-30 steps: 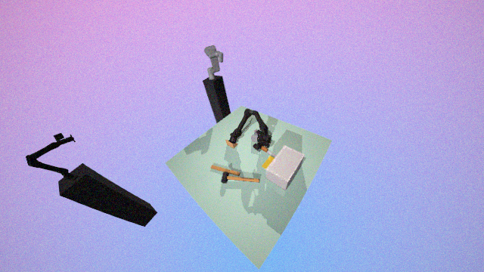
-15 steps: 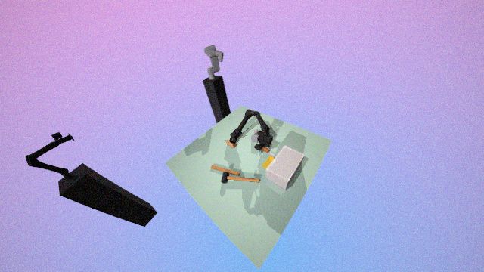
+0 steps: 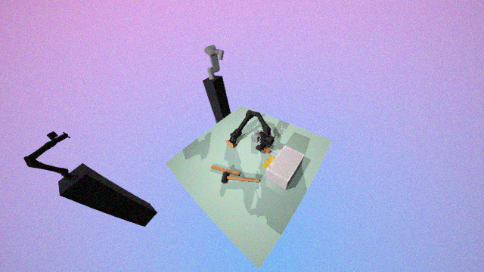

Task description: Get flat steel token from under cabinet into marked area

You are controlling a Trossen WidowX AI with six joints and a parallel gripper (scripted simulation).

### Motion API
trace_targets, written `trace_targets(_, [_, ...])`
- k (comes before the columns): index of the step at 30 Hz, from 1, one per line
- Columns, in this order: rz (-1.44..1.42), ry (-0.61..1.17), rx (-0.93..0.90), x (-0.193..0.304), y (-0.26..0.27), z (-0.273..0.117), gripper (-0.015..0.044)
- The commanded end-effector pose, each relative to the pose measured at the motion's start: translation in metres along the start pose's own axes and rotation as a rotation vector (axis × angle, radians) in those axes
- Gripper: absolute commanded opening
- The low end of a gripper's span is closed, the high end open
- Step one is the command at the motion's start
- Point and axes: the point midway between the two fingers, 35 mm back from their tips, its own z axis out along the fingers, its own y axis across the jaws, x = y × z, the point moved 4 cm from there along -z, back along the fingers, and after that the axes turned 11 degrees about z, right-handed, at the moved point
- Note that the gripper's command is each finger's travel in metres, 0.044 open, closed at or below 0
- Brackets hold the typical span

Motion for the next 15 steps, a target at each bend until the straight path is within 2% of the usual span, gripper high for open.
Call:
trace_targets(1, [0.008, -0.001, -0.001, -0.005, 0.0, 0.0, 0.0])
trace_targets(15, [0.008, -0.002, -0.001, -0.019, 0.003, -0.001, 0.0])
